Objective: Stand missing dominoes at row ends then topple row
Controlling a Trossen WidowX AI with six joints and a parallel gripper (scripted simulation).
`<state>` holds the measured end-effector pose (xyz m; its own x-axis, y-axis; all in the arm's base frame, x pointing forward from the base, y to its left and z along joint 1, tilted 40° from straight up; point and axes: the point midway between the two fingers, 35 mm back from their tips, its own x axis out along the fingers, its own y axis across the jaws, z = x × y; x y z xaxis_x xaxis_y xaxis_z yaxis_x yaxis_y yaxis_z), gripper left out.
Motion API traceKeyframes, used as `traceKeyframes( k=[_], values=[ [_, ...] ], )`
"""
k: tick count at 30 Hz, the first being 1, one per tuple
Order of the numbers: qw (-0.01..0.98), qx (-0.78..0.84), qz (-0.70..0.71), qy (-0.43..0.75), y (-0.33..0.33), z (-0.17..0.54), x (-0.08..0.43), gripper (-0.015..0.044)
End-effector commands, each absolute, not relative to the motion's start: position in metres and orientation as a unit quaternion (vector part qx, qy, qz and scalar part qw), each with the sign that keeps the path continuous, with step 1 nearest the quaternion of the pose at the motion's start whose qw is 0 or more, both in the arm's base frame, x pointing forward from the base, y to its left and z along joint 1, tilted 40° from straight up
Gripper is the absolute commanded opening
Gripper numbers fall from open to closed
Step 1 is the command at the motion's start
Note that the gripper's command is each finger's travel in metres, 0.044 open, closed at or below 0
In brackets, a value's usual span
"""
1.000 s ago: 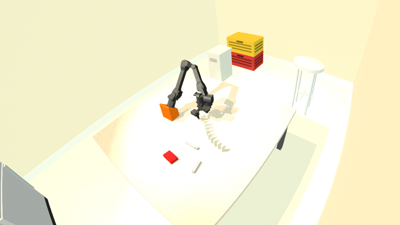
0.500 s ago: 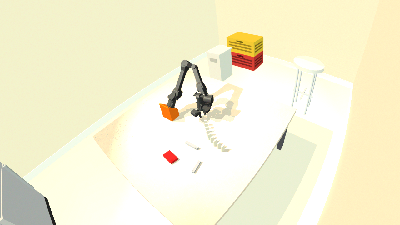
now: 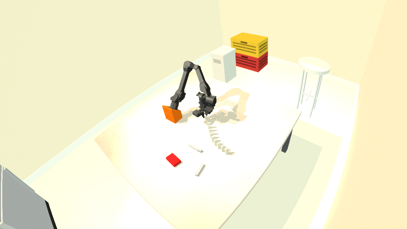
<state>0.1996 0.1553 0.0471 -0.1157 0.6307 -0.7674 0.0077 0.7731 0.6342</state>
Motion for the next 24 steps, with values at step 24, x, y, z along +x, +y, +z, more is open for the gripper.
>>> traceKeyframes(
  k=[24],
  values=[
    [0.638, 0.239, 0.233, 0.694, 0.090, 0.196, 0.292, 0.0107]
  ],
)
